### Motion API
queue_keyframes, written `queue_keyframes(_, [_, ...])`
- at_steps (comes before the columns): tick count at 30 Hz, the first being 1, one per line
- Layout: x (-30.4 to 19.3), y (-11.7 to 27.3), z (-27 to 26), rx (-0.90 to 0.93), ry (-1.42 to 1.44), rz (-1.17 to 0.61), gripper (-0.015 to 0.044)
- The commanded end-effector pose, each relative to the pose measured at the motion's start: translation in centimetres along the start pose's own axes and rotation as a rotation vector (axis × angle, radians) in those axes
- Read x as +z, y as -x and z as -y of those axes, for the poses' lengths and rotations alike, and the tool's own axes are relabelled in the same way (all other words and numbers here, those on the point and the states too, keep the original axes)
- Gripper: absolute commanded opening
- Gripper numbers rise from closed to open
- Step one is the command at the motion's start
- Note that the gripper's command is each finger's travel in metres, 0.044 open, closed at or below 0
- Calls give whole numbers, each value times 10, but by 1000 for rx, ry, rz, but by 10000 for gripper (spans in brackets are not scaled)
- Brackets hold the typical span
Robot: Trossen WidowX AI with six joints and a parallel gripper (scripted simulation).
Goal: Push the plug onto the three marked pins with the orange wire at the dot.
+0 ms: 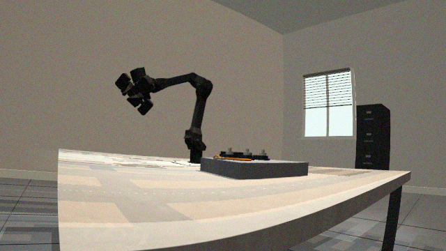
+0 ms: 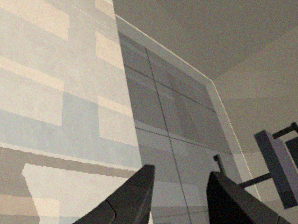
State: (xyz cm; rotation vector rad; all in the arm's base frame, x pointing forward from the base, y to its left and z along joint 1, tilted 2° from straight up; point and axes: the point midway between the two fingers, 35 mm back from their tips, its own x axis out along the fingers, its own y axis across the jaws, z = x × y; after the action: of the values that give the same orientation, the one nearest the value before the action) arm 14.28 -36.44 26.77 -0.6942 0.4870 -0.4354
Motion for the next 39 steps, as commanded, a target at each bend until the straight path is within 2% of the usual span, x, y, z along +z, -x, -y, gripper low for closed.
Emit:
queue_keyframes(1, [23, -10, -11, 11, -24, 17, 115])
queue_keyframes(20, [109, -37, -66, 72, -112, 117, 115])
queue_keyframes(39, [191, -33, -127, 138, -242, 243, 115])
